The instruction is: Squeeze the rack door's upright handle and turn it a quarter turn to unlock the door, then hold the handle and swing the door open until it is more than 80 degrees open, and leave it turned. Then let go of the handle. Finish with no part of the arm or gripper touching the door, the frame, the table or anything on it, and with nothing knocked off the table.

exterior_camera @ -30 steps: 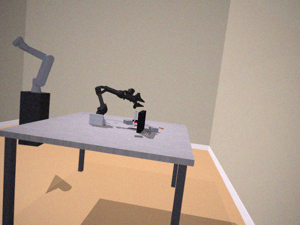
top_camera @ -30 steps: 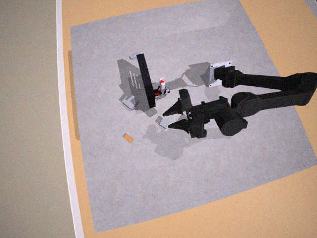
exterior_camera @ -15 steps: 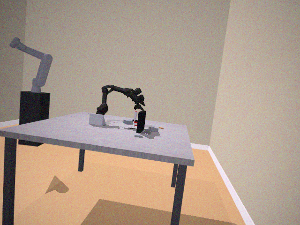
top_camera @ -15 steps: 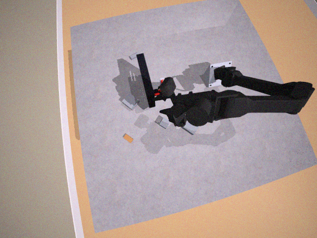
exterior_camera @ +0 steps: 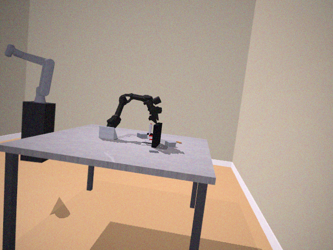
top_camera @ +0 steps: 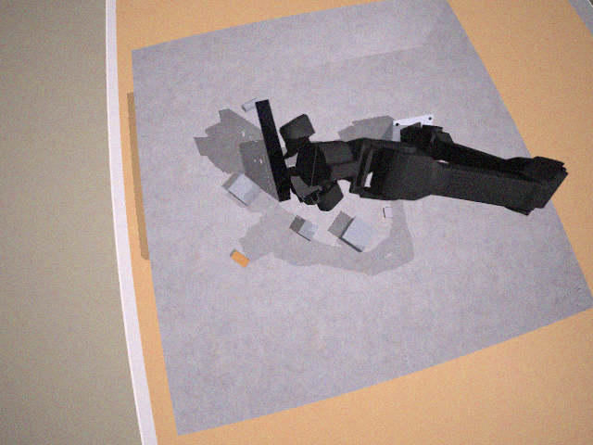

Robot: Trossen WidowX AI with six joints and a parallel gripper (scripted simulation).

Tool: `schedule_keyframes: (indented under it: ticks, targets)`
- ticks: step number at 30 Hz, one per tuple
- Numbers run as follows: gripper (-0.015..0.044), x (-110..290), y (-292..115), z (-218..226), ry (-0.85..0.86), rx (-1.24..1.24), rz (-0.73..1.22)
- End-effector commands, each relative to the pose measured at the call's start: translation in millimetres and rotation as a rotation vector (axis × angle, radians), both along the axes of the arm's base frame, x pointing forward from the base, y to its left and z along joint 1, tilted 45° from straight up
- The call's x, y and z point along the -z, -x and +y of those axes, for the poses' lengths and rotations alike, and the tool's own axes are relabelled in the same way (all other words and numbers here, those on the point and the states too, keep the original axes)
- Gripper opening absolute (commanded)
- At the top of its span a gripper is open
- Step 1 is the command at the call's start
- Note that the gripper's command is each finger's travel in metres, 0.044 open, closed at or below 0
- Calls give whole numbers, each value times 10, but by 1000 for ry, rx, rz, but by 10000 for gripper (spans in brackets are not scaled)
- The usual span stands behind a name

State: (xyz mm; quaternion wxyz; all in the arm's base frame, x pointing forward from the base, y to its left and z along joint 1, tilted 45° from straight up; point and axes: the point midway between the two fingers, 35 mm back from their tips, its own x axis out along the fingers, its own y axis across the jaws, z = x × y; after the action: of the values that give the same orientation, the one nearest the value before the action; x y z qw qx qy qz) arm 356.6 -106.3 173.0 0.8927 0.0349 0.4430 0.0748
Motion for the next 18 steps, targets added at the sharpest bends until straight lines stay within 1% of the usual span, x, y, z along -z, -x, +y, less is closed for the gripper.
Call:
schedule_keyframes:
  ticks: [1,18]
  targets:
    - [293,92,46,-60,-60,-18,71]
    - [293,324,292,-293,-401,-47,312]
